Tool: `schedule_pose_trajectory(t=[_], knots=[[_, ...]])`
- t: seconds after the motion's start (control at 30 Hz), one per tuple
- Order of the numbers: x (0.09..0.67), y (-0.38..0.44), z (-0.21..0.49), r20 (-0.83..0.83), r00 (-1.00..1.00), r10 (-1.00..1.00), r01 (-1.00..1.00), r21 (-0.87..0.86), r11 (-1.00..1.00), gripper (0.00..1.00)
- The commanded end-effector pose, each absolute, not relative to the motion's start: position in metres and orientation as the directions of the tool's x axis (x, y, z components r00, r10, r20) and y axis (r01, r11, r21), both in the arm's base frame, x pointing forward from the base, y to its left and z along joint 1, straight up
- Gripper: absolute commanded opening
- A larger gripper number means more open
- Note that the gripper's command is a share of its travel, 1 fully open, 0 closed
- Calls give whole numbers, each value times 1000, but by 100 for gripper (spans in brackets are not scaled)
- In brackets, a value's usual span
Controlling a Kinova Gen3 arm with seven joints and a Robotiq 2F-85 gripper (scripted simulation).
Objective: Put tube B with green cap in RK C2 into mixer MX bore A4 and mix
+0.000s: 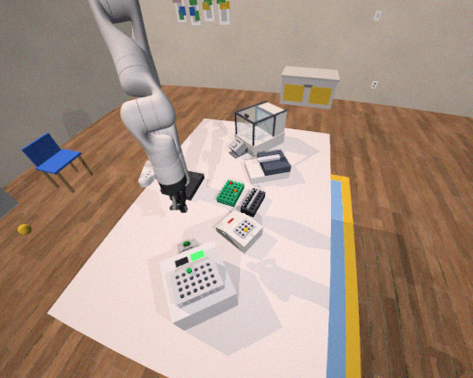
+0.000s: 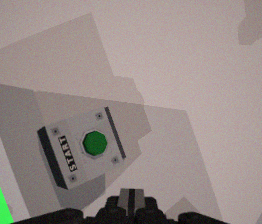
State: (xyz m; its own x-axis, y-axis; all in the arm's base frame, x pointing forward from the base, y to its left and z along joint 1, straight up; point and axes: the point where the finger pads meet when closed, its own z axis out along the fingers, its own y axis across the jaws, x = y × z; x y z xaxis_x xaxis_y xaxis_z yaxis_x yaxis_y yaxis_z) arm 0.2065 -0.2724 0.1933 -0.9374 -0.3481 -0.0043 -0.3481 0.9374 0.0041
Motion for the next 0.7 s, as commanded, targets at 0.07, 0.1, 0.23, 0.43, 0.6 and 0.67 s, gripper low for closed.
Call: schedule_pose_trajectory(t=[0.07,0.1,0.23,0.43,0.6,0.67], knots=[[208,-264,202,0,-960,-281,-281,2,960,10],[208,-262,204,0,-965,-262,-262,2,965,10],[209,-252,213,0,-983,-184,-184,2,983,10],[211,-238,227,0,-998,-65,-65,2,998,10],[211,-231,234,0,-1000,-5,-5,2,1000,10],[212,-226,239,0,-1000,-2,-2,2,1000,10]])
